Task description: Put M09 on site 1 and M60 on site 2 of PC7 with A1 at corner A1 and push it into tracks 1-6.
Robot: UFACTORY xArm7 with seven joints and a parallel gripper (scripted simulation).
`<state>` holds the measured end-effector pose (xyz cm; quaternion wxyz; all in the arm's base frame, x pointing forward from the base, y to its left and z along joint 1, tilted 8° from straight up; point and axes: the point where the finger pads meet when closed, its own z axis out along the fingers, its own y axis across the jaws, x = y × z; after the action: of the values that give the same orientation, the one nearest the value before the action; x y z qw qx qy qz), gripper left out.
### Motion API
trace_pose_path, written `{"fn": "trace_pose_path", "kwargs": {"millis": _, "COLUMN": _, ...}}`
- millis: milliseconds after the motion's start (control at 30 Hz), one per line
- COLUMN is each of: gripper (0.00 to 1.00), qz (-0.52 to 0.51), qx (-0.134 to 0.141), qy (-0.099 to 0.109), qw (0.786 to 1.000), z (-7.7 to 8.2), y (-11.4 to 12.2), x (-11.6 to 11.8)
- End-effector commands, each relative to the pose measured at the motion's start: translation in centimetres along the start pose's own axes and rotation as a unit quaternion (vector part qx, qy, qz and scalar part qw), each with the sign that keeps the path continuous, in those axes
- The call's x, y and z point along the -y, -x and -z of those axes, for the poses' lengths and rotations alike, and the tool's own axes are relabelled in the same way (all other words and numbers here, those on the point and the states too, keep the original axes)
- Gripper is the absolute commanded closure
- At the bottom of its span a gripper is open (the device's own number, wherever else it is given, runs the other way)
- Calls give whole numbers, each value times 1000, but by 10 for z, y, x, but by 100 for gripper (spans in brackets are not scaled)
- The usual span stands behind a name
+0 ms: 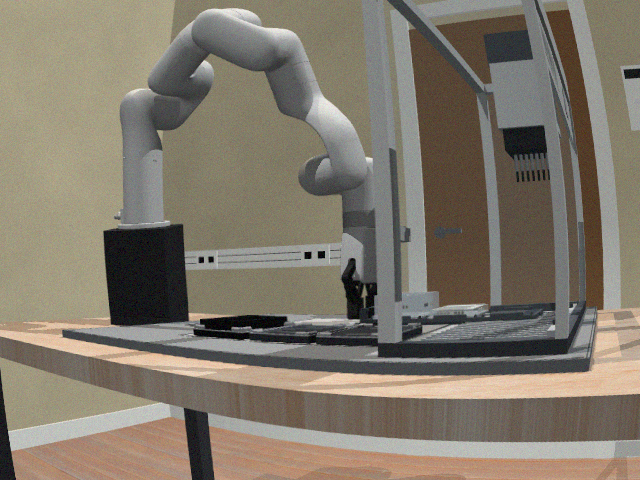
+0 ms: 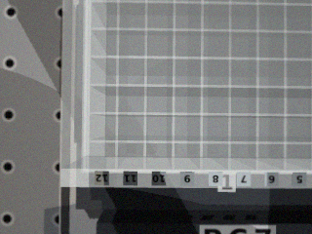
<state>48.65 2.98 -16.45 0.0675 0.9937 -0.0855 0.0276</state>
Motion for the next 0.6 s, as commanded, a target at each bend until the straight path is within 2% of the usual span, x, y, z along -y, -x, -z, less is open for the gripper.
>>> {"fn": "trace_pose_path", "kwargs": {"millis": 0, "gripper": 18, "qz": 0, "qx": -2, "qy": -1, "qw": 1000, "z": 2, "y": -8, "x": 1}}
{"fn": "trace_pose_path", "kwargs": {"millis": 567, "gripper": 18, "qz": 0, "qx": -2, "qy": -1, "qw": 1000, "z": 2, "y": -23, "x": 1}}
